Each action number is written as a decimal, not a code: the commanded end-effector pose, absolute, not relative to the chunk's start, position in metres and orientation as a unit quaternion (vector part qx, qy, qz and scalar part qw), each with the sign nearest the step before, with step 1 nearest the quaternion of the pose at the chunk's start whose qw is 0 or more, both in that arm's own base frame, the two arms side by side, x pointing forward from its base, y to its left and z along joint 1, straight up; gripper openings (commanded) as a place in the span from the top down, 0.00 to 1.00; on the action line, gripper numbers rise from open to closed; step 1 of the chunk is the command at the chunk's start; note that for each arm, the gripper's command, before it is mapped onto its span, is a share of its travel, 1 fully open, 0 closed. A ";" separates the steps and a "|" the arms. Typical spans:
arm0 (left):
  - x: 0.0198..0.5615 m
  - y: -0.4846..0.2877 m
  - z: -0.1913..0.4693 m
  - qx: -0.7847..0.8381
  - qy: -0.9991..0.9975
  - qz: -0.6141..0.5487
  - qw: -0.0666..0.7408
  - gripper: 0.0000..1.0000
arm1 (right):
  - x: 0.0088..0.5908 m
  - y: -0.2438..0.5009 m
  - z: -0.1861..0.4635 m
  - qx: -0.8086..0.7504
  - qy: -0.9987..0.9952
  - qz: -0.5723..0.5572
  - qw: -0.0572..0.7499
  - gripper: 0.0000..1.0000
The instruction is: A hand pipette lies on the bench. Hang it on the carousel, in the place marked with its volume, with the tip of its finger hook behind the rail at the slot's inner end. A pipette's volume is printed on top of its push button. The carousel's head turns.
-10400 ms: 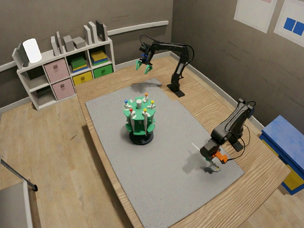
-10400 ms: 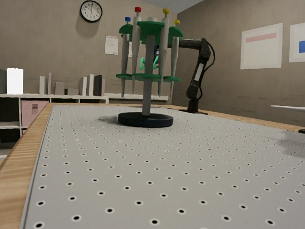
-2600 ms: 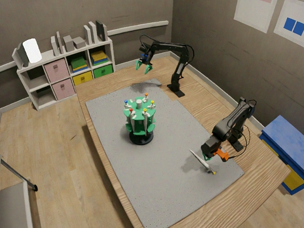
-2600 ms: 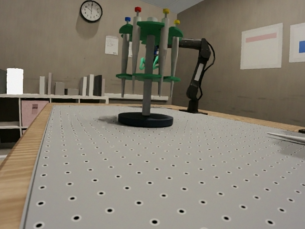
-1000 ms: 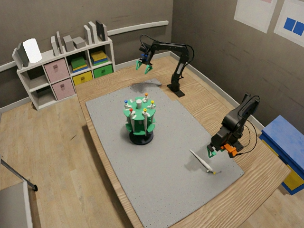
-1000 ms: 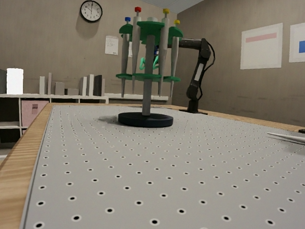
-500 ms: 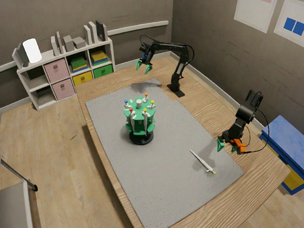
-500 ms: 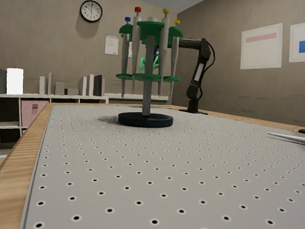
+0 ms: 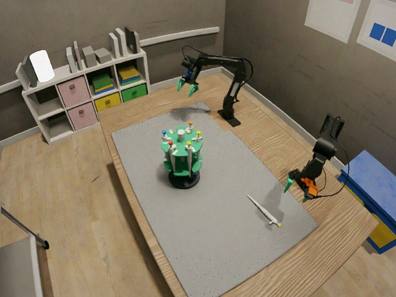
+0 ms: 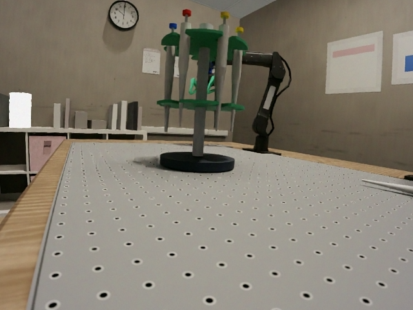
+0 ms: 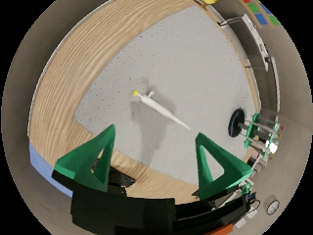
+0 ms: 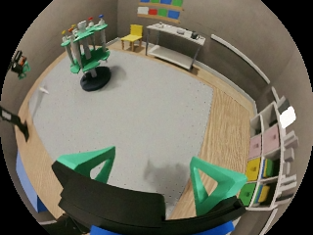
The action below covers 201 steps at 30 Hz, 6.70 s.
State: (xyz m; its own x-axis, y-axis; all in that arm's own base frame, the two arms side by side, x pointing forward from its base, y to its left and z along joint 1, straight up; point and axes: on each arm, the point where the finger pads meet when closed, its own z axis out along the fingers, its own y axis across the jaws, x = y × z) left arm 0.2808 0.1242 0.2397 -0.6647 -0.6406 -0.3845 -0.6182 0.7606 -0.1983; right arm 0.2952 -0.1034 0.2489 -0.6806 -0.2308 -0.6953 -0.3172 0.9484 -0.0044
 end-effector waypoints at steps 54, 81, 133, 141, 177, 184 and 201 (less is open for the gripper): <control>0.314 0.021 0.230 -0.079 0.877 -0.129 0.457 0.51 | 0.299 -0.106 0.253 -0.153 0.910 0.060 0.381 0.00; 0.346 -0.080 0.218 -0.230 0.807 -0.214 0.500 0.51 | 0.299 -0.106 0.253 -0.153 0.910 0.060 0.381 0.00; 0.378 -0.212 0.193 -0.410 0.652 -0.353 0.531 0.51 | 0.299 -0.106 0.253 -0.153 0.910 0.060 0.381 0.00; 0.386 -0.267 0.174 -0.472 0.570 -0.423 0.523 0.51 | 0.299 -0.106 0.253 -0.153 0.910 0.060 0.381 0.00; 0.417 -0.345 0.164 -0.518 0.469 -0.498 0.514 0.51 | 0.299 -0.106 0.253 -0.153 0.910 0.060 0.381 0.00; 0.430 -0.344 0.167 -0.517 0.472 -0.495 0.515 0.51 | 0.299 -0.106 0.253 -0.153 0.910 0.060 0.381 0.00; 0.436 -0.347 0.169 -0.515 0.472 -0.498 0.513 0.51 | 0.299 -0.106 0.253 -0.153 0.910 0.060 0.381 0.00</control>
State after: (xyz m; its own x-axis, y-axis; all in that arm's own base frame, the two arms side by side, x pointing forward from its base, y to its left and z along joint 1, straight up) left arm 0.4347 -0.3402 0.1417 0.0654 -0.9979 -0.0047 -0.0084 0.0041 -1.0000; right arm 0.2952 -0.1034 0.2489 -0.6806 -0.2308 -0.6953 -0.3172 0.9484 -0.0044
